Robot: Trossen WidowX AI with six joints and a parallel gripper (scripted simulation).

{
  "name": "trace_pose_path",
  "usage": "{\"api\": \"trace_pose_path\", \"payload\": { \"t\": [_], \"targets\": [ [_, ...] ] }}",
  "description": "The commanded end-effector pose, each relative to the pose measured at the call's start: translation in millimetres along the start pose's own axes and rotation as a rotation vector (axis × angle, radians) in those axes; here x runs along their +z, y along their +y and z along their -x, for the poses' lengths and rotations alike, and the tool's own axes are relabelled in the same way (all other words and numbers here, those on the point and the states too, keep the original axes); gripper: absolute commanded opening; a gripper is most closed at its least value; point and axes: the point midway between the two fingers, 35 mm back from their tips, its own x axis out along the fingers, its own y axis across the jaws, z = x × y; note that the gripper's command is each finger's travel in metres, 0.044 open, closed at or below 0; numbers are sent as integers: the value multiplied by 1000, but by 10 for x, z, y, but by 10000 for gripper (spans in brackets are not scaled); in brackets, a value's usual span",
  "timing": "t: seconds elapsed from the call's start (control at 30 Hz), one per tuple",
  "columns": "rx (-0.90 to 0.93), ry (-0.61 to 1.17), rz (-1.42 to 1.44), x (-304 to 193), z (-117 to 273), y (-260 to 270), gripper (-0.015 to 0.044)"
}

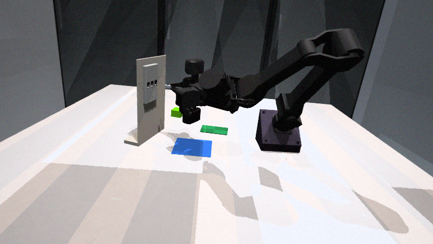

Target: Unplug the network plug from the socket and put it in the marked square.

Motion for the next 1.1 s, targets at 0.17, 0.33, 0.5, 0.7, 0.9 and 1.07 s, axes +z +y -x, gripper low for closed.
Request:
{"api": "trace_pose_path", "payload": {
  "t": [0.17, 0.33, 0.5, 0.7, 0.9, 1.07],
  "targets": [
    [2, 3, 0, -15, 51, 10, 0],
    [2, 3, 0, -19, 75, 10, 0],
    [2, 3, 0, -22, 97, 10, 0],
    [2, 3, 0, -26, 124, 10, 0],
    [2, 3, 0, -31, 151, 11, 0],
    [2, 2, 0, -34, 150, -92, 0]
  ]
}}
